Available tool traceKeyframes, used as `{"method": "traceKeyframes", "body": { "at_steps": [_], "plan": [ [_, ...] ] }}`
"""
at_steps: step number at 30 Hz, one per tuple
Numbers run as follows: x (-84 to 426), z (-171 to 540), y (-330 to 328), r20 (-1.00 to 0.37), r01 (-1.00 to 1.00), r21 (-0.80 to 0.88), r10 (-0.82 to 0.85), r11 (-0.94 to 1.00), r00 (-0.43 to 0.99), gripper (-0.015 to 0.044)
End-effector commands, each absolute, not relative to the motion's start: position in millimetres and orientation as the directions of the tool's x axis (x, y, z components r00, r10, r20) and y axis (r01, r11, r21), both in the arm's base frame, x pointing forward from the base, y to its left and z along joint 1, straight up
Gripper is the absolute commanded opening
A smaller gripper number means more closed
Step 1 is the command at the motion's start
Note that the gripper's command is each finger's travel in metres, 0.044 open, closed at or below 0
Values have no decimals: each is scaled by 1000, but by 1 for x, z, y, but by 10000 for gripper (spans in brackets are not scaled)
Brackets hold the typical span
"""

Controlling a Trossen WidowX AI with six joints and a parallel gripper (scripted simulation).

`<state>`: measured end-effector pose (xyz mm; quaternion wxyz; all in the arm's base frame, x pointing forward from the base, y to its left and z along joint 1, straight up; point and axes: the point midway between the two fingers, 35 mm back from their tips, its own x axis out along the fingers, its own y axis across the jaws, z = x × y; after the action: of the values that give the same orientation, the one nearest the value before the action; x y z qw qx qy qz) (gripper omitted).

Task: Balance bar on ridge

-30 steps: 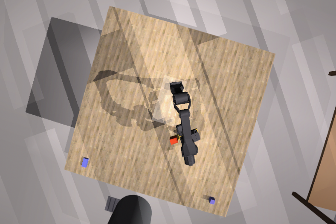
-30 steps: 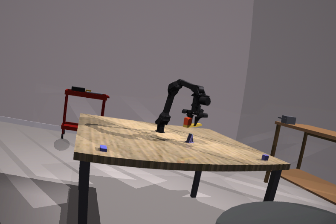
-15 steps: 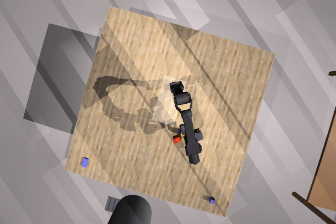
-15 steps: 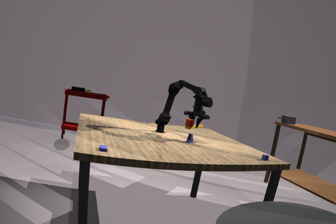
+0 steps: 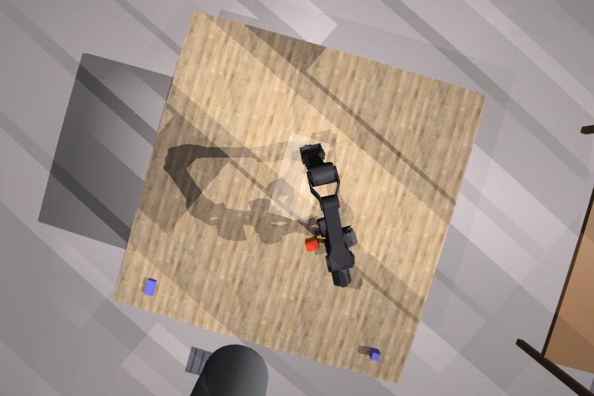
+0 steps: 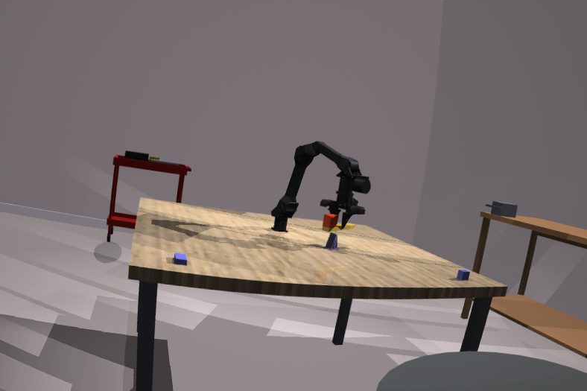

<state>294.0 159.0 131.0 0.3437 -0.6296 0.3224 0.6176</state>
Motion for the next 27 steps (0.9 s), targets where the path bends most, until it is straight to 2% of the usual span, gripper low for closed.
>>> {"method": "traceKeyframes", "body": {
  "at_steps": [1, 27],
  "plan": [
    [294, 125, 158, -999, -832, -36, 17, -554, 31, 0],
    [295, 122, 158, -999, -832, -36, 17, -554, 32, 0]
  ]
}}
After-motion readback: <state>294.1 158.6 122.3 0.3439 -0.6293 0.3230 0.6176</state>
